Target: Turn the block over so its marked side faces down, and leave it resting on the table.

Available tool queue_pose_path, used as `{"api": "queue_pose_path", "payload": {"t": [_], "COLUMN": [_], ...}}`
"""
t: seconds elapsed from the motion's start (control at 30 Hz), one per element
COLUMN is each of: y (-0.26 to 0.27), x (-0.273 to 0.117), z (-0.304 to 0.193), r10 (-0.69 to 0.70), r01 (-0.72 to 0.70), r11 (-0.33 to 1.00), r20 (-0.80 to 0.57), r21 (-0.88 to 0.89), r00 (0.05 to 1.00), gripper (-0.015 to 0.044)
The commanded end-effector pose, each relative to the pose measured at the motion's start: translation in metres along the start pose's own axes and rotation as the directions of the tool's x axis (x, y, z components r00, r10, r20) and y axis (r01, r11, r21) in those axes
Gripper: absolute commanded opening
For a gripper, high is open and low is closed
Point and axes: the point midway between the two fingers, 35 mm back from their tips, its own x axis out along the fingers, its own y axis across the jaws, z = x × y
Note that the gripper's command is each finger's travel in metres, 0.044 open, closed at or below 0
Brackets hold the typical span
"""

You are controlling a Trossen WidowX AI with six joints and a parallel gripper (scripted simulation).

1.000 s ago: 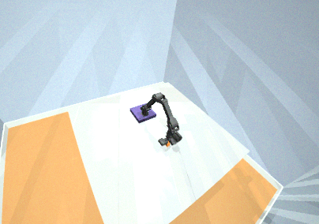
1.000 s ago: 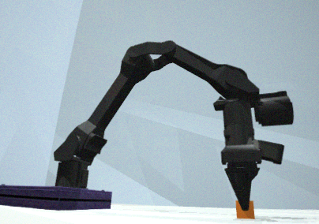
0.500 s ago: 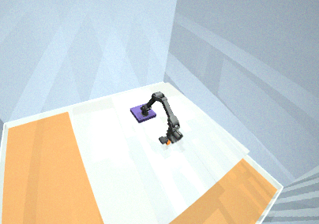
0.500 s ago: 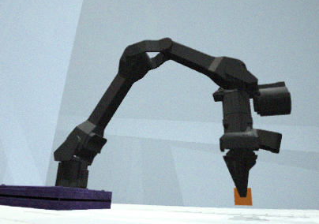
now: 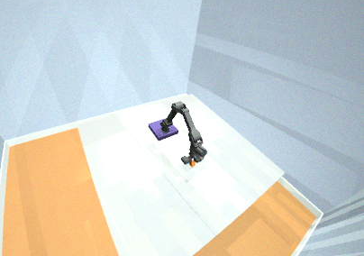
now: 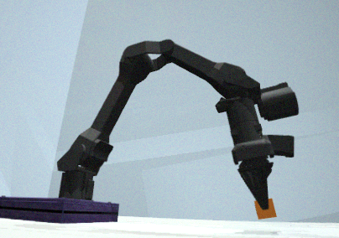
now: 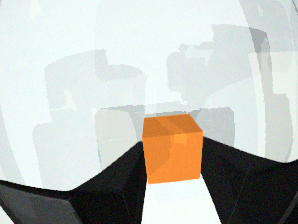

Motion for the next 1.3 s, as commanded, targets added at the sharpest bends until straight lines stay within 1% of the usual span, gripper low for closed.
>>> {"api": "queue_pose_path", "payload": {"t": [0.0,0.33,0.67,0.8,1.27], "y": [0.000,0.000,0.000,0.000,0.000], "x": [0.001,0.003,0.002,0.001,0.028], "z": [-0.001,-0.004,-0.009,-0.010,-0.002], "r10": [0.000,-0.001,0.001,0.001,0.001], "r01": [0.000,0.001,0.000,0.000,0.000], "r11": [1.000,1.000,1.000,1.000,1.000], "r20": [0.052,0.194,0.333,0.356,0.538], "r21": [-0.002,0.001,-0.001,-0.002,-0.002], "r00": [0.999,0.981,0.943,0.935,0.843], "gripper": [0.0000,0.0000,0.0000,0.0000,0.0000]}}
